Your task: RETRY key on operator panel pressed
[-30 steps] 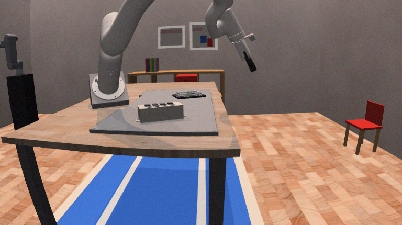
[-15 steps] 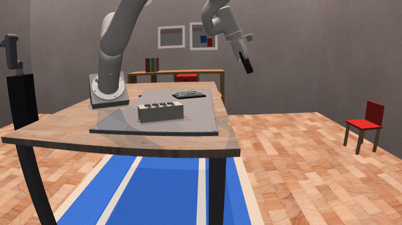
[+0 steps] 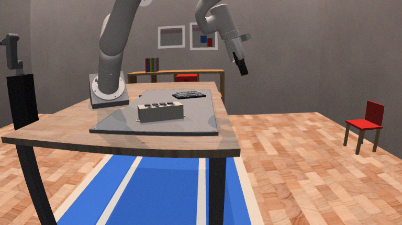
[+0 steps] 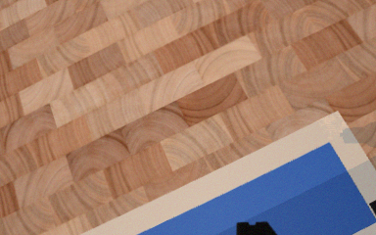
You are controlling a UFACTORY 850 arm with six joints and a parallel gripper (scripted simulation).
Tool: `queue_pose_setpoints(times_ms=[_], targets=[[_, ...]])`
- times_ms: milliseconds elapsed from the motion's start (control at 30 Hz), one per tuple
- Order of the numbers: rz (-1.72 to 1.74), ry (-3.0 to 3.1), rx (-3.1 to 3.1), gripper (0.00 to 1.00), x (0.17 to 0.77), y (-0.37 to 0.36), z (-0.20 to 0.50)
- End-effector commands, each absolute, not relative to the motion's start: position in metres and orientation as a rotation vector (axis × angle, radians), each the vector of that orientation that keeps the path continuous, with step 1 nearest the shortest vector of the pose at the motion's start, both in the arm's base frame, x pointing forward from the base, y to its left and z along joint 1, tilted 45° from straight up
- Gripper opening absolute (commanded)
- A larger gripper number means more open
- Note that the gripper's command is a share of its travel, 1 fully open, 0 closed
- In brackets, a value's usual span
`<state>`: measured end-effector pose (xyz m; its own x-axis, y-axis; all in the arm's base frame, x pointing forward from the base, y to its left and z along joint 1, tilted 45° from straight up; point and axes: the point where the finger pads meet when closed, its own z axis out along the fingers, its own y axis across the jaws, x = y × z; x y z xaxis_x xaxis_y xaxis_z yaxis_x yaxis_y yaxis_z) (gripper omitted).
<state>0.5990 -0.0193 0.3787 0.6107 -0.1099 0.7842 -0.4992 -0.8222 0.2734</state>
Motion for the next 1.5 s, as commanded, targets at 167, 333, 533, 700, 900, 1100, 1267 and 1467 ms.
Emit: queue_pose_setpoints(times_ms=[167, 333, 533, 700, 900, 1100, 1267, 1467], targets=[[1.090, -0.592, 2.356, 0.00, 0.566, -0.048, 0.388], [1.090, -0.592, 2.356, 0.00, 0.556, -0.057, 0.390], [1.072, -0.701, 2.344, 0.00, 0.536, -0.071, 0.392], [1.065, -0.746, 2.337, 0.00, 0.517, -0.084, 0.394], [1.055, -0.809, 2.327, 0.00, 0.496, -0.097, 0.394], [1.038, -0.917, 2.307, 0.00, 0.474, -0.110, 0.394], [1.038, -0.917, 2.307, 0.00, 0.452, -0.122, 0.393], [1.021, -1.024, 2.283, 0.00, 0.432, -0.131, 0.390]])
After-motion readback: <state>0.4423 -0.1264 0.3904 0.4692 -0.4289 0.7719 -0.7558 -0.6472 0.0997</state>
